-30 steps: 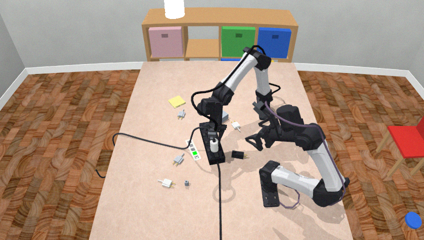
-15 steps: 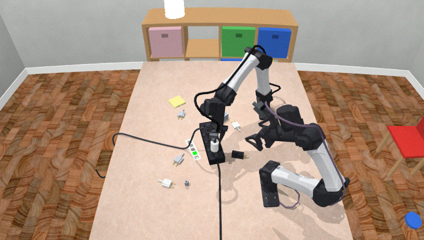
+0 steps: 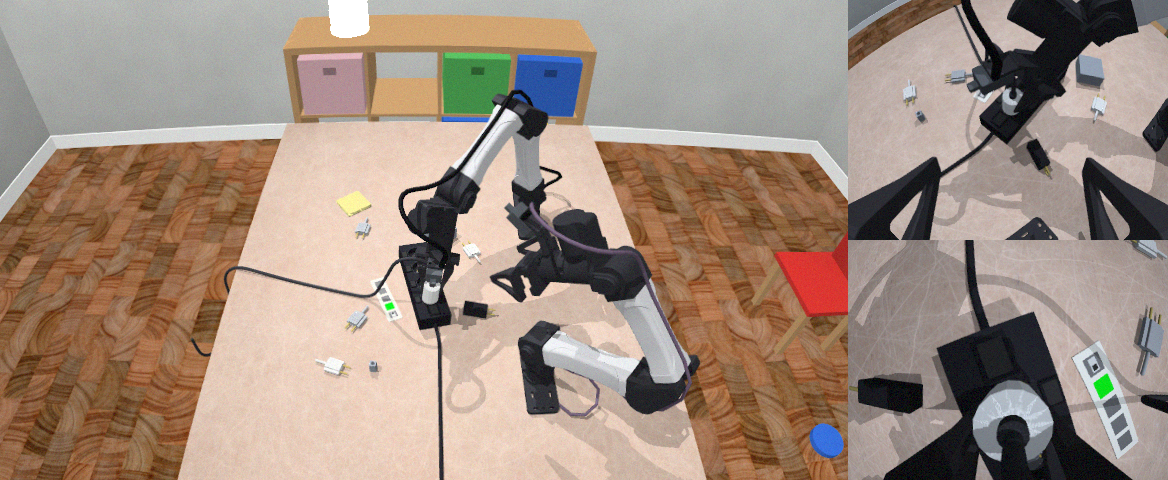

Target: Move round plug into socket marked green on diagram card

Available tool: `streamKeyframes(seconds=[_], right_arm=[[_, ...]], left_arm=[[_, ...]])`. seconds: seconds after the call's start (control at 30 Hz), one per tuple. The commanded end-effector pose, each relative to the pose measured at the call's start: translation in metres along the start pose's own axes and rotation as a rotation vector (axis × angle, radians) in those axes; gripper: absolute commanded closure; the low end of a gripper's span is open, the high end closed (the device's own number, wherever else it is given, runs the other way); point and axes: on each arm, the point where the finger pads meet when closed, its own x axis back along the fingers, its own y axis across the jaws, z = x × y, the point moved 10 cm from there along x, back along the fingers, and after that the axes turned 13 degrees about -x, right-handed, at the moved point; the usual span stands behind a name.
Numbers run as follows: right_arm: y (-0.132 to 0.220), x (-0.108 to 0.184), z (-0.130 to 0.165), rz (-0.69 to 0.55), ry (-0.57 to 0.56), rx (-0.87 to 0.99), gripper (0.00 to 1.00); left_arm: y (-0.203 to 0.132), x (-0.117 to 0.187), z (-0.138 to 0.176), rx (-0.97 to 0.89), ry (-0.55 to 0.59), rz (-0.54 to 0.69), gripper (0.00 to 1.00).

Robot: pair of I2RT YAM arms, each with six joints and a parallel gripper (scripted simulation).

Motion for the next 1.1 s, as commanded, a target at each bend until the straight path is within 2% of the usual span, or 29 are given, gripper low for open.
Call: streamKeyframes(seconds=[0.0, 0.33, 0.6, 0.73, 1.0, 1.07], right_arm=[[0.011, -0.044, 0.046, -0.017, 0.244, -0.041, 0.67], [-0.027, -0.041, 0.047, -0.201, 0.203, -0.135, 0.67], [0.015, -0.040, 0.044, 0.018, 0.238, -0.032, 0.67], [0.017, -0.040, 0.044, 0.022, 0.234, -0.023, 0.67], [-0.023, -0.041, 0.047, -0.187, 0.201, -0.126, 0.67], [-0.027, -0.041, 0.047, -0.201, 0.203, -0.135, 0.67]], left_arm=[[0.000, 0.001, -0.002, 0.003, -0.008, -0.002, 0.00], [0.000, 0.001, -0.002, 0.003, -0.008, -0.002, 0.00], [0.000, 0.001, -0.002, 0.003, -0.008, -0.002, 0.00], [0.000, 0.001, -0.002, 0.003, -0.008, -0.002, 0.00], [0.000, 0.001, -0.002, 0.003, -0.008, -0.002, 0.00], [0.000, 0.001, -0.002, 0.003, -0.008, -0.002, 0.00]])
